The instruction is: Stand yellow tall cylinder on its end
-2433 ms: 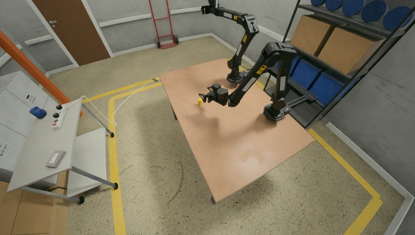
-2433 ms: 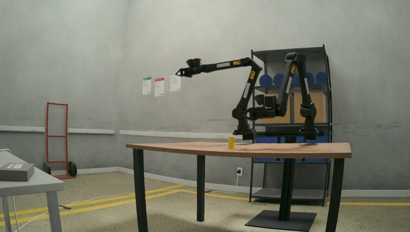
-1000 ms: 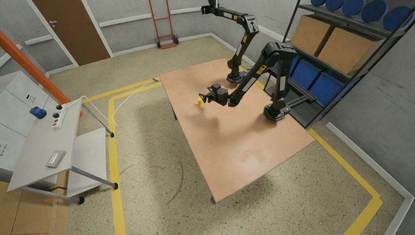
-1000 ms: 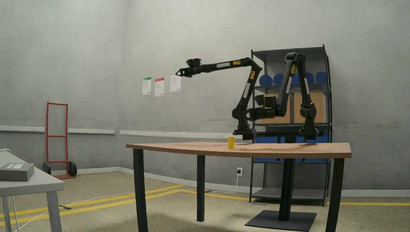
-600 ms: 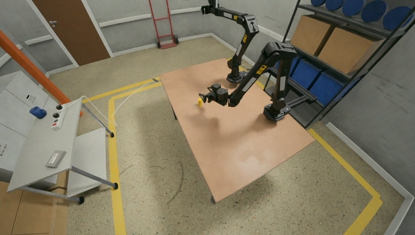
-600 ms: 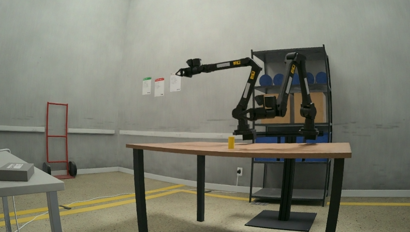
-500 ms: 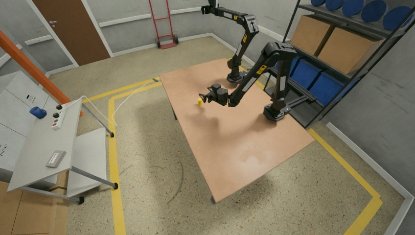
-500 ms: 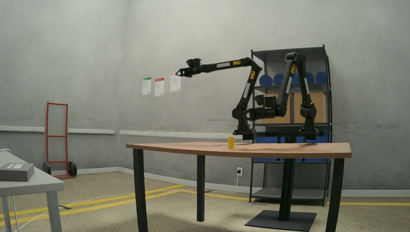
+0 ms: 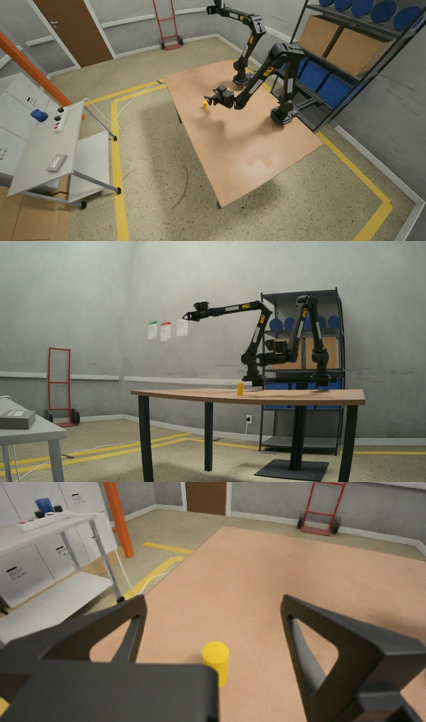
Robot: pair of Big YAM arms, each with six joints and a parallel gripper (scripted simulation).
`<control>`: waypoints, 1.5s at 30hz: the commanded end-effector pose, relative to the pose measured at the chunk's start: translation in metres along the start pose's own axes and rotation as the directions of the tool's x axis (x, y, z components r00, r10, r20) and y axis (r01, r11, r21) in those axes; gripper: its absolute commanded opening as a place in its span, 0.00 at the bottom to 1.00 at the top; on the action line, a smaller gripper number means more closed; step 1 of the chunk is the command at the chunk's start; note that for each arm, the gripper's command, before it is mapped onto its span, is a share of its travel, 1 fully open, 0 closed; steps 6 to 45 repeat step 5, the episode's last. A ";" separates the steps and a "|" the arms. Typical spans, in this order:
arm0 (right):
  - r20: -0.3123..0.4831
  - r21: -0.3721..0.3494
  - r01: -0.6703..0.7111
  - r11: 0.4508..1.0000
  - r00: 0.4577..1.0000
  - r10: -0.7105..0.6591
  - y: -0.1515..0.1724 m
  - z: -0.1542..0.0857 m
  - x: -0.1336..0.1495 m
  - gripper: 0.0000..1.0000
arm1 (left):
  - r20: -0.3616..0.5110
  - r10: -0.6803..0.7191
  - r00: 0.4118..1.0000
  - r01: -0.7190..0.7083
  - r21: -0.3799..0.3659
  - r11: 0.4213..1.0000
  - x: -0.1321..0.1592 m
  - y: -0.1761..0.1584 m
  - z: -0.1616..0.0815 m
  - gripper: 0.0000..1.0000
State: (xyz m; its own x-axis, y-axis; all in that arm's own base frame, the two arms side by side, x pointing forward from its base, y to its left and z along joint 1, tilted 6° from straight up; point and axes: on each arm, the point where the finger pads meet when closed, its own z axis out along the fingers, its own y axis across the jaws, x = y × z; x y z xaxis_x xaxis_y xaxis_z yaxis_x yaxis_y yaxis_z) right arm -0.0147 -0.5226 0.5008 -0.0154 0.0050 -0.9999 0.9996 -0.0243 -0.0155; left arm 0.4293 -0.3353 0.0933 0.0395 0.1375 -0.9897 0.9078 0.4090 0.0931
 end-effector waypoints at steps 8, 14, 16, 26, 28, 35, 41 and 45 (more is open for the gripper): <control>0.076 0.012 -0.016 1.000 0.997 0.015 -0.005 -0.006 -0.036 1.00 | 0.027 0.023 0.999 -0.023 -0.003 1.000 -0.015 0.003 0.004 1.00; 0.076 0.012 -0.016 1.000 0.997 0.015 -0.005 -0.006 -0.036 1.00 | 0.027 0.023 0.999 -0.023 -0.003 1.000 -0.015 0.003 0.004 1.00; 0.076 0.012 -0.016 1.000 0.997 0.015 -0.005 -0.006 -0.036 1.00 | 0.027 0.023 0.999 -0.023 -0.003 1.000 -0.015 0.003 0.004 1.00; 0.076 0.012 -0.016 1.000 0.997 0.015 -0.005 -0.006 -0.036 1.00 | 0.027 0.023 0.999 -0.023 -0.003 1.000 -0.015 0.003 0.004 1.00; 0.076 0.012 -0.016 1.000 0.997 0.015 -0.005 -0.006 -0.036 1.00 | 0.027 0.023 0.999 -0.023 -0.003 1.000 -0.015 0.003 0.004 1.00; 0.076 0.012 -0.016 1.000 0.997 0.015 -0.005 -0.006 -0.036 1.00 | 0.027 0.023 0.999 -0.023 -0.003 1.000 -0.015 0.003 0.004 1.00; 0.076 0.012 -0.016 1.000 0.997 0.015 -0.005 -0.006 -0.036 1.00 | 0.027 0.023 0.999 -0.023 -0.003 1.000 -0.015 0.003 0.004 1.00; 0.076 0.012 -0.016 1.000 0.997 0.015 -0.005 -0.006 -0.036 1.00 | 0.027 0.023 0.999 -0.023 -0.003 1.000 -0.015 0.003 0.004 1.00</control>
